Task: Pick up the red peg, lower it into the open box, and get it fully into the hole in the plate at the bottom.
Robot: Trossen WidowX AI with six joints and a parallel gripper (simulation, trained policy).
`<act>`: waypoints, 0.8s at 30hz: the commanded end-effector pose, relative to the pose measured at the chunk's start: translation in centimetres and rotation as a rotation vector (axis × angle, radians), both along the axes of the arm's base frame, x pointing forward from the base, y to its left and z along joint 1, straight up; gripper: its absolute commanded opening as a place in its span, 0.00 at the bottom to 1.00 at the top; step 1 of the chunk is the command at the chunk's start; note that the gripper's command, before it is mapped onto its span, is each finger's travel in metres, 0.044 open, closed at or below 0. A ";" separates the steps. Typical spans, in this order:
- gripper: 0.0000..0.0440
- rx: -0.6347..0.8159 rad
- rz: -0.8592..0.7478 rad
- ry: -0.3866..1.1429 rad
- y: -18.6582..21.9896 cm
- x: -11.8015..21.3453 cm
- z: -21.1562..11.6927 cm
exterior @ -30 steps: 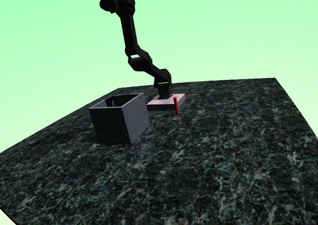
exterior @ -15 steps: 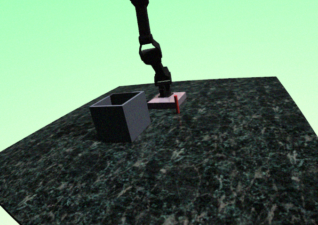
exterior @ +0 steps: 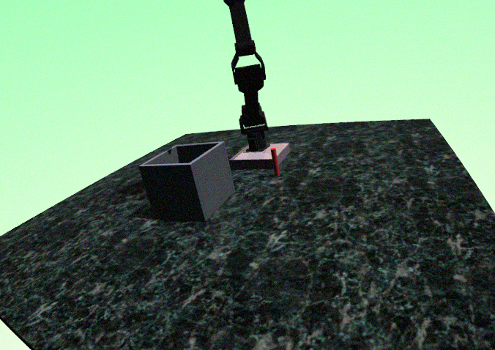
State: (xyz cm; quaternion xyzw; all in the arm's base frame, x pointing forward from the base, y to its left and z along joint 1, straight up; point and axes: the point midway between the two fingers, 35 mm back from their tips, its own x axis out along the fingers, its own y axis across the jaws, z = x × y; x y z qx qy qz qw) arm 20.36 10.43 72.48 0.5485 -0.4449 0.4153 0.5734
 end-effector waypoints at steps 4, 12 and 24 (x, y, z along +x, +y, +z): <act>0.96 0.072 0.174 -0.105 -0.9 -4.5 1.2; 0.95 0.162 0.408 -0.226 -2.5 -9.3 2.1; 0.96 0.301 0.756 -0.410 -6.6 -15.5 2.6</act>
